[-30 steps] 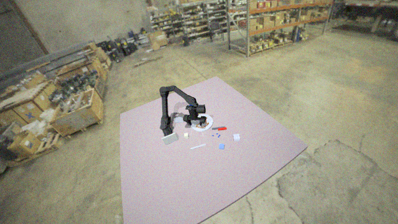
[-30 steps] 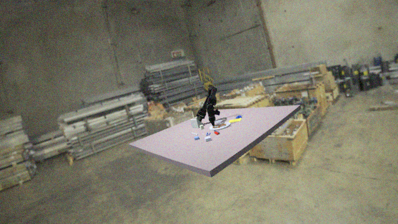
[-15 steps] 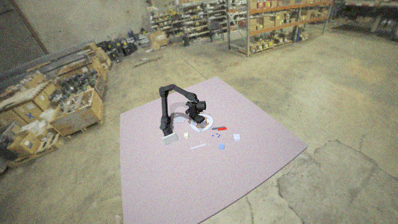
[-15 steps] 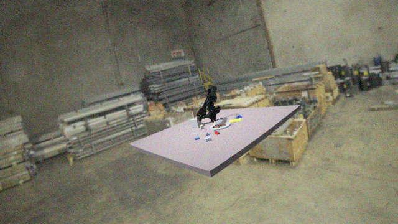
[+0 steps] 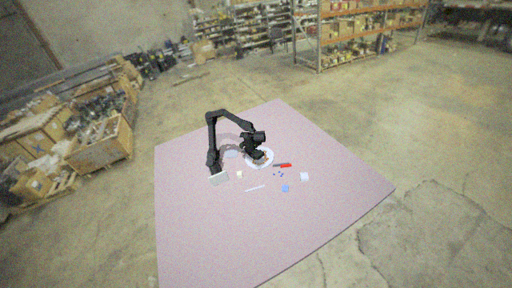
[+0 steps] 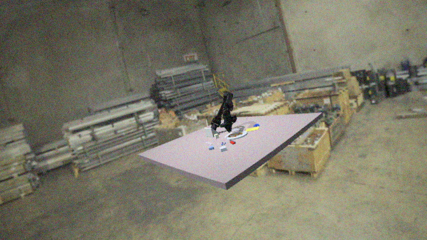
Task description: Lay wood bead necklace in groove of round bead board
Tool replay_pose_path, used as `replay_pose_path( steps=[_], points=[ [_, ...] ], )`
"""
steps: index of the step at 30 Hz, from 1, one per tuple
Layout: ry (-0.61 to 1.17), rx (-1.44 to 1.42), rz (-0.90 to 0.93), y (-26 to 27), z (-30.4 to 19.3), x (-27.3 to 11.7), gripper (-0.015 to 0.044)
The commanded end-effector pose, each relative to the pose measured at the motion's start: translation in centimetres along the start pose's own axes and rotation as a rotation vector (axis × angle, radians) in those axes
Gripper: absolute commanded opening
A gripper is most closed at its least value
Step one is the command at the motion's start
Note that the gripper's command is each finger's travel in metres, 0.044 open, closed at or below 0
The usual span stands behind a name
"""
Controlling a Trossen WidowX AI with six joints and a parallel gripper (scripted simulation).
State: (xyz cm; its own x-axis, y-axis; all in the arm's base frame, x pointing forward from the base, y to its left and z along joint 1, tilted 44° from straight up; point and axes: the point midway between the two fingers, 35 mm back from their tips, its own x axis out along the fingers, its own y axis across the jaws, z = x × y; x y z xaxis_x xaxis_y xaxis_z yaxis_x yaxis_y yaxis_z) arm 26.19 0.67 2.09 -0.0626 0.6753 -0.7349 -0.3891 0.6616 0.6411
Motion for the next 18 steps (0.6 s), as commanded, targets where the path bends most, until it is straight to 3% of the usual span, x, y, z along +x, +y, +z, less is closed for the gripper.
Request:
replay_pose_path(
  steps=[1, 15, 18],
  points=[
    [0.001, 0.006, 0.008, 0.1, -0.1, 0.7, 0.0120],
    [0.003, 0.010, 0.014, 0.3, -0.2, 2.6, 0.0120],
    [0.005, 0.005, 0.009, 0.2, -0.2, 2.4, 0.0041]
  ],
)
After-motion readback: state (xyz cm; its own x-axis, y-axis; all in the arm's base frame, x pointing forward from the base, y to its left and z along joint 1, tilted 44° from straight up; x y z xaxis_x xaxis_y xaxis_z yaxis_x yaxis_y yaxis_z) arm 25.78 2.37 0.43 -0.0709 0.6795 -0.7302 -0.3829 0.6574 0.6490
